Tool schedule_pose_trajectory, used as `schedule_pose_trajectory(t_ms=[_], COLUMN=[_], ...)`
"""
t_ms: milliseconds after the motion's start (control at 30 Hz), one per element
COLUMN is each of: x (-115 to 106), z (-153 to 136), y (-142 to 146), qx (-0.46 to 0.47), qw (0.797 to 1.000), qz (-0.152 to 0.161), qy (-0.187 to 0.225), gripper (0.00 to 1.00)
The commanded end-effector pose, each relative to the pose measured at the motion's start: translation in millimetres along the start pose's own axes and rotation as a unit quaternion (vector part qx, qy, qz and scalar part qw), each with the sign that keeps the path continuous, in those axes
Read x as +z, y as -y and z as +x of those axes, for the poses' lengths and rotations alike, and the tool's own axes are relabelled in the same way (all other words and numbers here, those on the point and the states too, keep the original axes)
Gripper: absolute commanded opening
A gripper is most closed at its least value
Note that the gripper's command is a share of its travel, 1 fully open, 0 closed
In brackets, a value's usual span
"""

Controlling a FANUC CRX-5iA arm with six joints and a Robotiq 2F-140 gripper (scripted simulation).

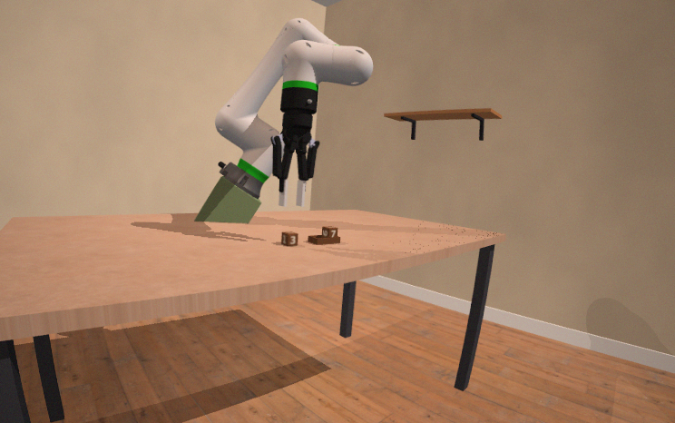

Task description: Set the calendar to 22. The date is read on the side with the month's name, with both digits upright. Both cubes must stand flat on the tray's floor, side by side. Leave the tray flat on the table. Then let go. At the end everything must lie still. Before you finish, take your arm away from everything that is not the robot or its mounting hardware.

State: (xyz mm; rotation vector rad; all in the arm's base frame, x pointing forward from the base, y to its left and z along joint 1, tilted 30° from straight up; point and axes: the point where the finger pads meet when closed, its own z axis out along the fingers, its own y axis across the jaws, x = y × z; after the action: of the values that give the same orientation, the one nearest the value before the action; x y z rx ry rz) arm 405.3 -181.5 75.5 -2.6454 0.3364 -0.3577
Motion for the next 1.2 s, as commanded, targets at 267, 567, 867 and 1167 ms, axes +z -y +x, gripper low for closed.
schedule_pose_trajectory(t_ms=[267, 567, 867, 1167], x=[-1.8, -1.8, -1.6, 0.2], z=[0.1, 0.1, 0.1, 0.1], y=[-0.1, -0.1, -0.1, 0.2], qx=[0.0, 0.0, -0.018, -0.185], qw=[1.0, 1.0, 1.0, 0.983], qz=[0.0, 0.0, 0.0, 0.0], qy=[0.0, 0.0, 0.0, 0.0], gripper=[1.0, 1.0, 1.0, 1.0])
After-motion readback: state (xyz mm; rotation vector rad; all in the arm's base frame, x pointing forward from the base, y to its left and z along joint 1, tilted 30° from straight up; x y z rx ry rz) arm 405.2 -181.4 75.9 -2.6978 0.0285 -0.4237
